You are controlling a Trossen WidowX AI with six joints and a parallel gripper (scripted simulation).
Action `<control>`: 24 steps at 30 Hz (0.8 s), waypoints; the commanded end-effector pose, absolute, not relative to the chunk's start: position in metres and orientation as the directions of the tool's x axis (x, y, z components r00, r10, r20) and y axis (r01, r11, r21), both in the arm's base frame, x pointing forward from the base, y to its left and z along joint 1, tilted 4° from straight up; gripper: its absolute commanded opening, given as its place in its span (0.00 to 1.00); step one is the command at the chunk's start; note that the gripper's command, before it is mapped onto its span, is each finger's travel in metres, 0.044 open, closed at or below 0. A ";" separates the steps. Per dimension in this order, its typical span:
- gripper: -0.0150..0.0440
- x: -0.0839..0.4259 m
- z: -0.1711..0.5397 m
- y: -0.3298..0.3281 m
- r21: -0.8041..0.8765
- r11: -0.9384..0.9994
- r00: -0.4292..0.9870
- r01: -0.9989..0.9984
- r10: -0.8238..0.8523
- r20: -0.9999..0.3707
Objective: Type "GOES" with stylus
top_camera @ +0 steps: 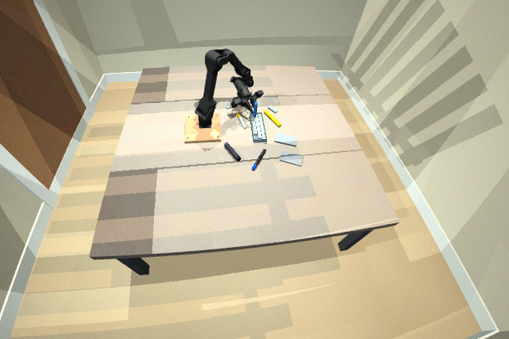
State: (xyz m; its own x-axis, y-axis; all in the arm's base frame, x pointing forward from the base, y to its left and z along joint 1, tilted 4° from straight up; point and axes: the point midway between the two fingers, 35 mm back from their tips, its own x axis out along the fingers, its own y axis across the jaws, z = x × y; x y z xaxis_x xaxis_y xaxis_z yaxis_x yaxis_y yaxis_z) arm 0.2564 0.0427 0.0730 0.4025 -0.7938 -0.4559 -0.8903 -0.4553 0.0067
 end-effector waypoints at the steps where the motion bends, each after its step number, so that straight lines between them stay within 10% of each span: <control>1: 0.39 0.257 0.070 0.042 0.017 -0.459 0.403 -0.888 -0.797 -0.451; 24: 0.39 0.257 0.061 0.042 0.017 -0.459 0.403 -0.888 -0.797 -0.451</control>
State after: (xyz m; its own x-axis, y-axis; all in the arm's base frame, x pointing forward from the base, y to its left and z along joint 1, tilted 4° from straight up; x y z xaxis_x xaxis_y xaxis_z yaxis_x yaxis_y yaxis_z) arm 0.2565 0.0422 0.0629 0.4023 -0.7940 -0.4558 -0.8903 -0.4553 0.0073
